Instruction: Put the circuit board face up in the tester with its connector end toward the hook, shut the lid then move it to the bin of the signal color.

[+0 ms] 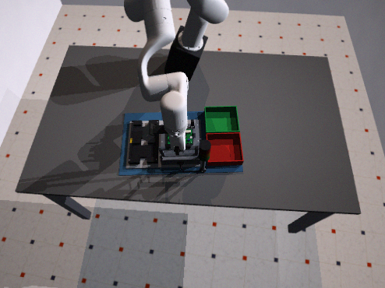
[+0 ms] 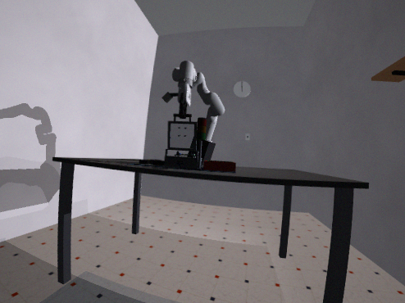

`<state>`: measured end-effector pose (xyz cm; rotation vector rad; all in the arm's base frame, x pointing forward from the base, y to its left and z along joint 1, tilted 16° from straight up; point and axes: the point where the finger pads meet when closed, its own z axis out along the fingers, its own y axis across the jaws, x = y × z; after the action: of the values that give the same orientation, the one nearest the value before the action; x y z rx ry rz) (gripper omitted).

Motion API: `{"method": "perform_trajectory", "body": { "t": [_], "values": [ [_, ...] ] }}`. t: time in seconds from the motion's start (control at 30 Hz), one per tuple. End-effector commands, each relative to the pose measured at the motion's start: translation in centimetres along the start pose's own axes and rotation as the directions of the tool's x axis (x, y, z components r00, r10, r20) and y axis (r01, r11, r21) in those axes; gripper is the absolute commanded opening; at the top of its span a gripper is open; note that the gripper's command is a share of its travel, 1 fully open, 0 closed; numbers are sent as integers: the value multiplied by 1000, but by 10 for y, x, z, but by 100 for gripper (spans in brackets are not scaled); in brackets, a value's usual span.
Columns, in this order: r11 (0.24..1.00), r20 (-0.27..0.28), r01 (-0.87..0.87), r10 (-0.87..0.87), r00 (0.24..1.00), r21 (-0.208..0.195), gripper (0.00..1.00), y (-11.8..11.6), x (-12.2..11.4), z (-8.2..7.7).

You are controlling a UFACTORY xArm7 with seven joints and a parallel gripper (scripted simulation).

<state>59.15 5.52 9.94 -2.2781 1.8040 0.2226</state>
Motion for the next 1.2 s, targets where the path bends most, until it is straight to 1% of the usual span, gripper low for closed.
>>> {"method": "perform_trajectory", "body": {
  "t": [0.0, 0.47, 0.83, 0.9, 1.17],
  "values": [
    [1000, -1, 0, 0, 1000, 4, 0, 1, 0, -3],
    [1000, -1, 0, 0, 1000, 4, 0, 14, 0, -5],
    [1000, -1, 0, 0, 1000, 4, 0, 33, 0, -7],
    [1000, -1, 0, 0, 1000, 4, 0, 33, 0, -7],
    [1000, -1, 0, 0, 1000, 4, 0, 50, 0, -6]
  ]
}}
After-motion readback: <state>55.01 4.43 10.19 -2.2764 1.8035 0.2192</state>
